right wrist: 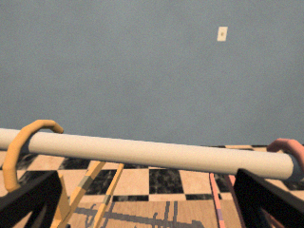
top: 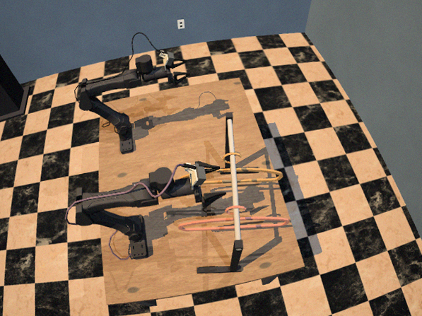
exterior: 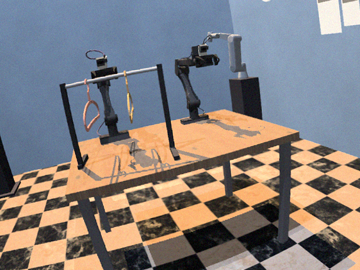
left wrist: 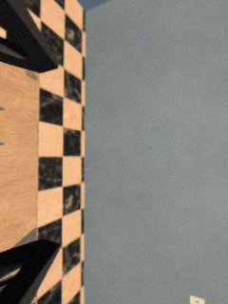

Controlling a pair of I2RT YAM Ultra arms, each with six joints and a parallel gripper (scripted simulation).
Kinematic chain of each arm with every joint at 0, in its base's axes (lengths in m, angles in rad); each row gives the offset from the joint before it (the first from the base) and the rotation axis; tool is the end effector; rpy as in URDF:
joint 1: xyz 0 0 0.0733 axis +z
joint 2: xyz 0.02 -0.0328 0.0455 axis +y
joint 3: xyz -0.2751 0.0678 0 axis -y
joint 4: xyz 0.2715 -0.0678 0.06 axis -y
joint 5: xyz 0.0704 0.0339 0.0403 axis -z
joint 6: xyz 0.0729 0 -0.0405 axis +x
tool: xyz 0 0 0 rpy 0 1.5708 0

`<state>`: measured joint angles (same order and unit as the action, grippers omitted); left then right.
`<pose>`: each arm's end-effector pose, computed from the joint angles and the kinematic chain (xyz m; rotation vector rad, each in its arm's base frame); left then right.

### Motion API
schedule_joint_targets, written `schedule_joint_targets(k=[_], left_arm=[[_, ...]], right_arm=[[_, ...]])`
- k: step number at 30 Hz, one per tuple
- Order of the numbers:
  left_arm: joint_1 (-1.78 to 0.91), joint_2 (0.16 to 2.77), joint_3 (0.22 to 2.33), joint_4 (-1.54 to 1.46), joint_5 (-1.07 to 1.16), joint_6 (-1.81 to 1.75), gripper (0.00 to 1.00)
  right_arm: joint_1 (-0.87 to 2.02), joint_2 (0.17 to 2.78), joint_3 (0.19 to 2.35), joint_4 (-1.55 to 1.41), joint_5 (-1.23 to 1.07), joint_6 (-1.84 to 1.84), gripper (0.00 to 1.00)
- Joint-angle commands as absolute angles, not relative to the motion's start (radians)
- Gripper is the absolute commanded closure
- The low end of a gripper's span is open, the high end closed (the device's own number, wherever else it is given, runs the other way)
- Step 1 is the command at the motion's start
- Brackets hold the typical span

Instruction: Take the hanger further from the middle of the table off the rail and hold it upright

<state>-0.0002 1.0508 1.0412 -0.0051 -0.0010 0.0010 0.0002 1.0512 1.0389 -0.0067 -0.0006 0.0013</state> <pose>0.2987 0.0011 0.4126 0.0002 1.5855 0.0014 0.2989 0.0012 0.4113 0.0004 1.5898 0.0016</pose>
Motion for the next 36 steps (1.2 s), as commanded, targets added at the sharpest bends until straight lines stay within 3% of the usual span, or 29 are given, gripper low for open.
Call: schedule_joint_targets(k=[1, 18, 24, 30, 36], left_arm=[[0.000, 1.039, 1.059, 0.007, 0.000, 0.000, 0.00], [0.000, 1.047, 1.047, 0.000, 0.000, 0.000, 0.00], [-0.035, 0.987, 1.006, 0.013, 0.135, -0.036, 0.00], [-0.198, 0.827, 0.898, 0.084, 0.317, -0.090, 0.00], [-0.384, 0.806, 0.847, 0.174, 0.301, -0.104, 0.00]], right_arm=[[0.000, 1.040, 1.054, -0.005, 0.000, 0.000, 0.00], [0.000, 1.047, 1.047, 0.000, 0.000, 0.000, 0.00], [-0.039, 1.056, 1.067, -0.178, -0.065, -0.041, 0.68], [-0.158, 1.075, 1.121, -0.349, -0.117, -0.054, 0.69], [-0.232, 1.091, 1.157, -0.405, -0.136, -0.050, 0.69]])
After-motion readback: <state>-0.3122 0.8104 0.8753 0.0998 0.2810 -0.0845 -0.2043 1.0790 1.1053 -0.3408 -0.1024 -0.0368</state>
